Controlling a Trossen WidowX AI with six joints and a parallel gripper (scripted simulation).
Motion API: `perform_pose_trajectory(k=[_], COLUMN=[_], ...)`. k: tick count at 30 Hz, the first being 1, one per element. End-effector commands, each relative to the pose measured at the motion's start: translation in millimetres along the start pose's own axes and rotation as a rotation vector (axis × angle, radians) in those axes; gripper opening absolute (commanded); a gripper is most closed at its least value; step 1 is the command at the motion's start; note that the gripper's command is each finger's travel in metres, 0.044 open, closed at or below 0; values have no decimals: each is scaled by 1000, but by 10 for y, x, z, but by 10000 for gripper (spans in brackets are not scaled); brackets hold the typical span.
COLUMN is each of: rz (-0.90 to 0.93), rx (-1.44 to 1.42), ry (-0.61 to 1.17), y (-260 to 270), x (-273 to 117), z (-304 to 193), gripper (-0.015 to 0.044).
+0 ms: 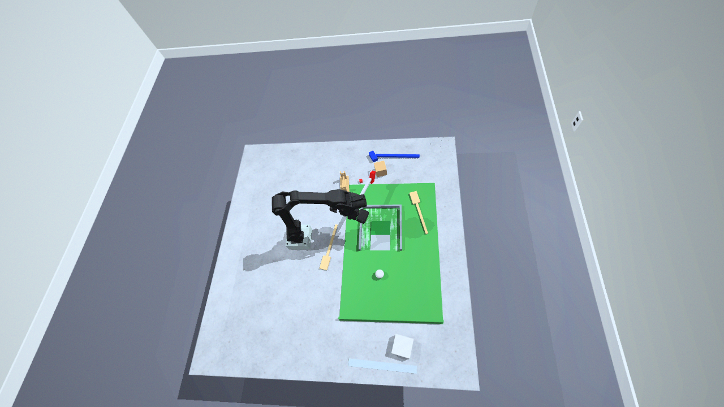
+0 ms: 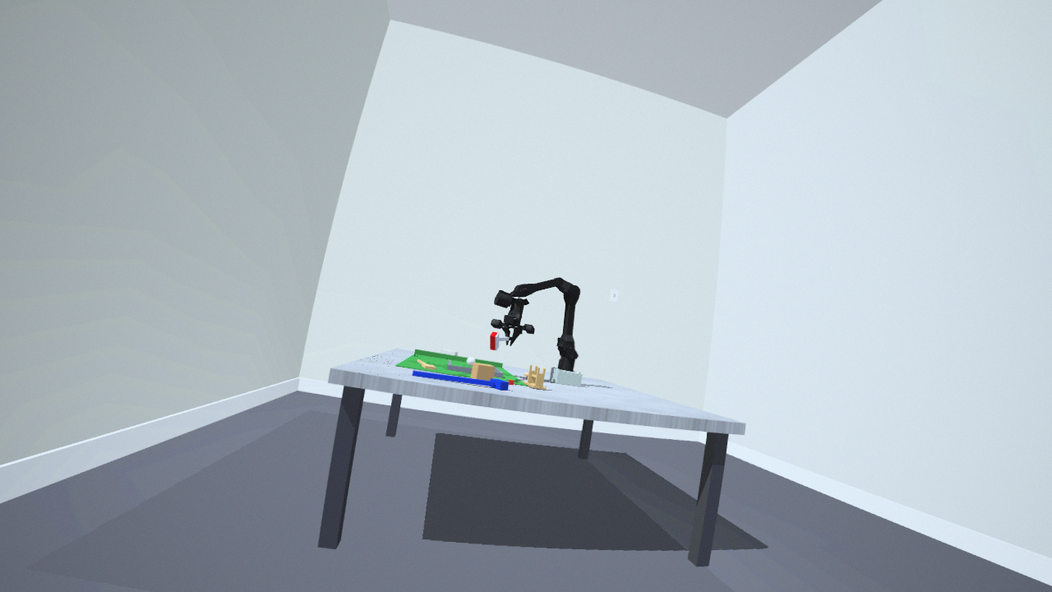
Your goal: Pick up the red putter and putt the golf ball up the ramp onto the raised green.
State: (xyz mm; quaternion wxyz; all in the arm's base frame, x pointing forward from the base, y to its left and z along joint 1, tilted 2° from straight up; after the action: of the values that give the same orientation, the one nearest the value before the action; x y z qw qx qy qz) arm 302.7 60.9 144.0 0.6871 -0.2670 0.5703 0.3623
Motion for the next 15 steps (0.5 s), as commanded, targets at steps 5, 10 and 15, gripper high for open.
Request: perform_pose_trajectory(k=[5, 10, 15], rz=[-39, -62, -82], rx=[169, 266, 364], ry=[11, 26, 42], y=[-325, -517, -690], x=[-125, -190, -257], z=[-281, -490, -720], gripper=[0, 0, 0])
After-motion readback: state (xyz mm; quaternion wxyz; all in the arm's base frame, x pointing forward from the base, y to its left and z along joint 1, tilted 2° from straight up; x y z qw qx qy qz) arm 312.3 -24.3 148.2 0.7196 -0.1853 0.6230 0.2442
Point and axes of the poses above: the point midway between the two fingers, 35 mm back from their tips, its own x axis out along the fingers, its own y axis across the jaws, z = x × y, the point moved 4 cm from there along -x, back along the fingers, and after that the axes turned 11 degrees about x, right-handed, at the moved point
